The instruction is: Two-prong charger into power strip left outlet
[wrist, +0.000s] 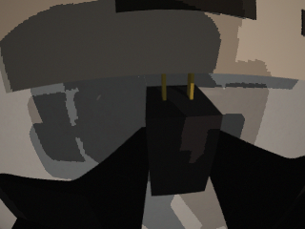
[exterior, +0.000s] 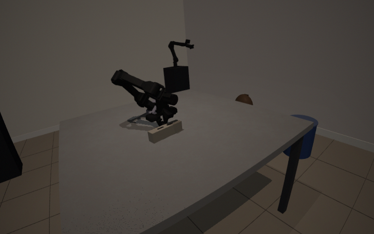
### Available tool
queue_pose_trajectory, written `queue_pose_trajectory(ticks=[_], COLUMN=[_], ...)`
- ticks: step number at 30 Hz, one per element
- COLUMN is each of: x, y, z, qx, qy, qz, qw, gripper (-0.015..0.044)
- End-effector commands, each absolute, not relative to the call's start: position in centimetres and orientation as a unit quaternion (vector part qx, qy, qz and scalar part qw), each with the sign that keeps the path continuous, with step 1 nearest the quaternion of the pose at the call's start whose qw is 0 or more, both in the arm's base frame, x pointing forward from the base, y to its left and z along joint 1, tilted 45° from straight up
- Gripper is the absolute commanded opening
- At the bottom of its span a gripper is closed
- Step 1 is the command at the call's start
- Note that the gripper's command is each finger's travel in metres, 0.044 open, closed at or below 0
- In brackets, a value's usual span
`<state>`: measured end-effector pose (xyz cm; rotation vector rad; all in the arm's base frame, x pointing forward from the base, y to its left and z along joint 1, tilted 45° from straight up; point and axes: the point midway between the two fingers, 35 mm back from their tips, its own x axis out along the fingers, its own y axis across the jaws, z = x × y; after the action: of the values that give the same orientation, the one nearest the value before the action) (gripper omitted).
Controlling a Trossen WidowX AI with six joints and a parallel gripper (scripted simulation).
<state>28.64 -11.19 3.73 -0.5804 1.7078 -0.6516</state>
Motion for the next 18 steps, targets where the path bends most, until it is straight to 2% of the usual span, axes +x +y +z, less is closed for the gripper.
queue_pose_trajectory(ticks=[1, 18], x=[28.67, 28.91], y=[-11.24, -11.26], z=[3.79, 3.73], qx=[-0.249, -0.249], qy=[0.729, 0.728], qz=[-0.28, -0.28], qw=[0.574, 0.574], gripper=[0.0, 0.0])
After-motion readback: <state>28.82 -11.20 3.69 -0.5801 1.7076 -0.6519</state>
